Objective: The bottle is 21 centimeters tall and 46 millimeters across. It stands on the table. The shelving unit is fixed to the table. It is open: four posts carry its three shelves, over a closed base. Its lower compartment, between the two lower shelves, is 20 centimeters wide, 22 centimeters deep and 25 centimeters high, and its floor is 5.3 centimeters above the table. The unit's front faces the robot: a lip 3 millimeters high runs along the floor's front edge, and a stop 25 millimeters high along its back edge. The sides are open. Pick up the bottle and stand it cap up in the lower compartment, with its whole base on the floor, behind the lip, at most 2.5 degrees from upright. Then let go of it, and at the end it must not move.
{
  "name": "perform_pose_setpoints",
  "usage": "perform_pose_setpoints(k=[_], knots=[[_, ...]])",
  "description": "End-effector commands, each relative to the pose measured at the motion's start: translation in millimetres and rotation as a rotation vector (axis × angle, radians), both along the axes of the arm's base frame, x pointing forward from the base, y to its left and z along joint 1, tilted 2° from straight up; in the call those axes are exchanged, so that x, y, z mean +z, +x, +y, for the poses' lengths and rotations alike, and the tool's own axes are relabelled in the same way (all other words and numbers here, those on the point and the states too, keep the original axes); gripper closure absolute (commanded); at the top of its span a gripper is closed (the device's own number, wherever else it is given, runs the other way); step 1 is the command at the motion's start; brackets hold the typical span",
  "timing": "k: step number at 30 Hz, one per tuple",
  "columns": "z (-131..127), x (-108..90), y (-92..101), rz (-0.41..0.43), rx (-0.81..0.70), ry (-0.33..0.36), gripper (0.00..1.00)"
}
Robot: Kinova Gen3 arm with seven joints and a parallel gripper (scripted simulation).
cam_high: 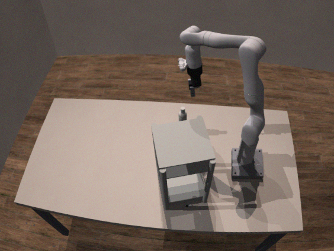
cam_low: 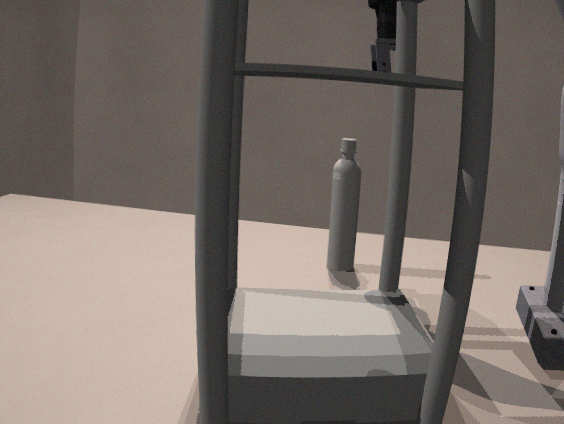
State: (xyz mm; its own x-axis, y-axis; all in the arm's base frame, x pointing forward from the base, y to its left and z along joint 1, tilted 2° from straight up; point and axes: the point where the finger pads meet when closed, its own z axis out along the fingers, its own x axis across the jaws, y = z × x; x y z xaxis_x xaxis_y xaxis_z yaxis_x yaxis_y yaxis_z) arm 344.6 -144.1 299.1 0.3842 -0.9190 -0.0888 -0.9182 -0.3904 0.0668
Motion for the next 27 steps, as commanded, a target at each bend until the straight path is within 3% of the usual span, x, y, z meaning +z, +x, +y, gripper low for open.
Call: perform_pose_setpoints(k=[1, 27], knots=[[7, 6.1, 11.1, -0.032, 0.019, -0.012, 0.00], [25, 19.2, 36.2, -0.105, 0.060, -0.031, 0.00]])
